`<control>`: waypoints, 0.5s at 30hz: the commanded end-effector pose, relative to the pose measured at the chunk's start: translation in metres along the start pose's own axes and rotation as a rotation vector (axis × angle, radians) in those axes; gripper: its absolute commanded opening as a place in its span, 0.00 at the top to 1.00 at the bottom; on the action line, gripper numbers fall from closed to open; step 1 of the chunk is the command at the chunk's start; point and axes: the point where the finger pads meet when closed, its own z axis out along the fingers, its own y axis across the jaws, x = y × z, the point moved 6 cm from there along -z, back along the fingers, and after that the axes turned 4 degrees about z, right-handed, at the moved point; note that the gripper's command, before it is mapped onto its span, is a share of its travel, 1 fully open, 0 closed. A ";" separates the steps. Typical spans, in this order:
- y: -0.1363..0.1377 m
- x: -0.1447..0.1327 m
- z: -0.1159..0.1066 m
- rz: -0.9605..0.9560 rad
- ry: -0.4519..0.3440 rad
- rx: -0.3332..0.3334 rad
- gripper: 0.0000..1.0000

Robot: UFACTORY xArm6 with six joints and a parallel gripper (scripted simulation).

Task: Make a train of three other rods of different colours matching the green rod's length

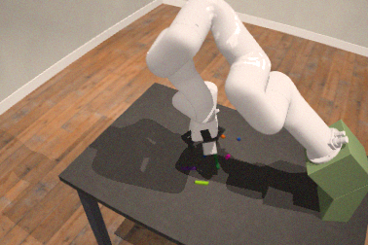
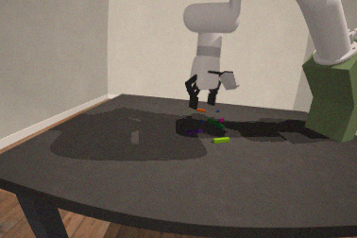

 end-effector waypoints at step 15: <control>0.029 0.027 0.001 0.399 -0.007 -0.005 0.00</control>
